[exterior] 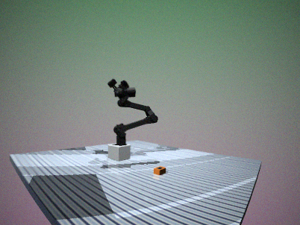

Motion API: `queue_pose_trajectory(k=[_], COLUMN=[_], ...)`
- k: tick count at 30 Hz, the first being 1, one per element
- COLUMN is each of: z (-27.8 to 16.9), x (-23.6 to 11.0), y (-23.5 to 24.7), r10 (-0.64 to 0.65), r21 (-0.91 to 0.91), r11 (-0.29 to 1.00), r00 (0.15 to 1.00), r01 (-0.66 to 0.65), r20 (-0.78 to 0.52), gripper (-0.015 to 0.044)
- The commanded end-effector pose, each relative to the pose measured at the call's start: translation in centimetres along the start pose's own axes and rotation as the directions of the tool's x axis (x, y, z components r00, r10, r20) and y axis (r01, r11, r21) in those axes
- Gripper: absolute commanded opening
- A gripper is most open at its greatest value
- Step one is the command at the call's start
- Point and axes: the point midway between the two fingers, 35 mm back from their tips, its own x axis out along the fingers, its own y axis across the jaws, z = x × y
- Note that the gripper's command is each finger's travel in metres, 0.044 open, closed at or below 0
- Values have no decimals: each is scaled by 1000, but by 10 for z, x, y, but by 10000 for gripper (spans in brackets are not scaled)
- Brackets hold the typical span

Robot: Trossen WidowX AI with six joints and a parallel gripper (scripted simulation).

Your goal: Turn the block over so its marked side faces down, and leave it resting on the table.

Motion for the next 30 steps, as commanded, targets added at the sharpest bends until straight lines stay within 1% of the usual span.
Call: queue_pose_trajectory(k=[1,2,4,8,10,11,14,18,22,26,30], z=[0,-1,-7,-35,-49,-52,-70,-98,-123,-141,-154], x=[0,0,0,-7,-15,-19,-38,-75,-122,-177,-238], y=[2,7,28,77,101,108,140,180,212,233,243], r10=[8,31,118,278,356,398,520,644,734,788,803], r21=[-6,-25,-86,-158,-182,-164,-151,-145,-109,-49,26], r11=[1000,999,989,943,906,891,816,682,523,348,158], r00=[1000,999,993,955,921,902,822,683,512,320,113], r01=[-8,-31,-117,-292,-382,-423,-559,-717,-845,-936,-987], r20=[2,9,3,-104,-160,-165,-231,-346,-446,-525,-585], gripper=[426,440,440,440,440,440,440,440,440,440,440])
